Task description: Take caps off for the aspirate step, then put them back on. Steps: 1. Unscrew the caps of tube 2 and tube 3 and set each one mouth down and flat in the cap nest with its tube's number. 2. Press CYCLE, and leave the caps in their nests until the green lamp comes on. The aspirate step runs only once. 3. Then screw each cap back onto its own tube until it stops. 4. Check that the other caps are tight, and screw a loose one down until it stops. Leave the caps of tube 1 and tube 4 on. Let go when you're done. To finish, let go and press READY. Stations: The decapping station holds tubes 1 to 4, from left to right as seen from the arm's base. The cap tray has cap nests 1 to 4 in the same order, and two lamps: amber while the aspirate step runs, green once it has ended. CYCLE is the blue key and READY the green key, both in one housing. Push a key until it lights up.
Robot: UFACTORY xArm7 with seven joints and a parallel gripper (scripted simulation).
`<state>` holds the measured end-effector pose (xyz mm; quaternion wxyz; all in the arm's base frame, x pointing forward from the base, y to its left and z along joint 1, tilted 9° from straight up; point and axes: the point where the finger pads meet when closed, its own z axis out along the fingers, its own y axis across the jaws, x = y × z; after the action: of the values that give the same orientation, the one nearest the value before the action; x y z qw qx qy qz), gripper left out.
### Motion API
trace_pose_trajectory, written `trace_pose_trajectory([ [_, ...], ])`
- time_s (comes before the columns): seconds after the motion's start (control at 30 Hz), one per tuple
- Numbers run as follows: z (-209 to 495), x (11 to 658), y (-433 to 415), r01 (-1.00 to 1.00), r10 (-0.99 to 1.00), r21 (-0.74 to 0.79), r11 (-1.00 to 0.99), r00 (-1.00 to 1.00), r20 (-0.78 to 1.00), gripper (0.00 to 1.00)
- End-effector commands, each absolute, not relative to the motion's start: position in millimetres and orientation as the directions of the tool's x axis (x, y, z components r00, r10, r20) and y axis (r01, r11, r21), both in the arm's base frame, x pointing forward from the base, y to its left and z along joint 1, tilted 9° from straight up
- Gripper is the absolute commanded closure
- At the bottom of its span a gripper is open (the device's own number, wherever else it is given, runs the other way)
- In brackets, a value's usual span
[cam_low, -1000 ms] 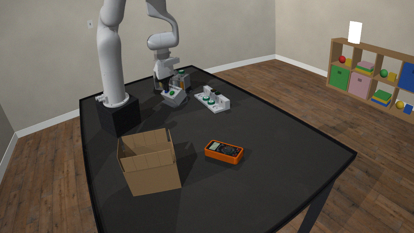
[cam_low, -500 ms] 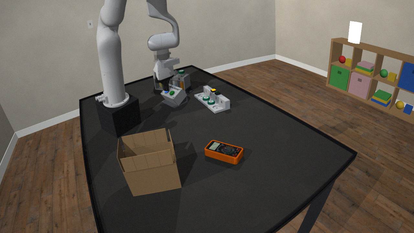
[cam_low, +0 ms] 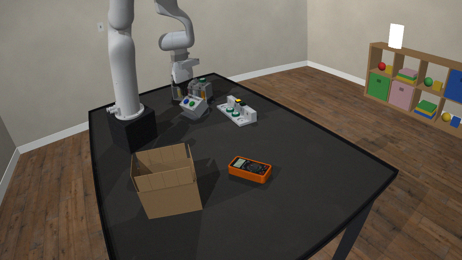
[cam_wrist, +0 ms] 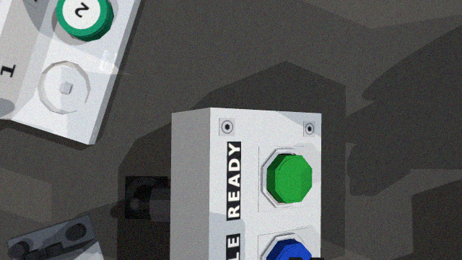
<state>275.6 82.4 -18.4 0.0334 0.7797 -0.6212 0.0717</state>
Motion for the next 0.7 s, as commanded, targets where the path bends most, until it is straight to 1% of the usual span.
trace_pose_trajectory([
  [0.0,-16.0,276.7,83.2,-0.974,-0.964,-0.027,-0.226,0.220,0.148,1.00],
  [0.03,-15.9,276.7,83.2,-0.974,-0.964,-0.027,-0.226,0.220,0.148,1.00],
  [0.07,-15.4,281.8,76.5,-0.952,-0.942,-0.015,-0.306,0.300,0.150,0.00],
  [0.13,-14.2,291.9,63.3,-0.889,-0.878,0.010,-0.458,0.454,0.150,0.00],
  [0.3,-12.5,306.7,44.1,-0.767,-0.756,0.042,-0.640,0.638,0.147,0.00],
  [0.37,-12.5,306.7,44.1,-0.767,-0.756,0.042,-0.640,0.638,0.147,0.00],
  [0.43,-11.3,316.8,30.8,-0.648,-0.637,0.066,-0.758,0.759,0.139,0.00],
  [0.67,-9.2,334.1,8.3,-0.412,-0.401,0.102,-0.905,0.909,0.117,0.00],
])
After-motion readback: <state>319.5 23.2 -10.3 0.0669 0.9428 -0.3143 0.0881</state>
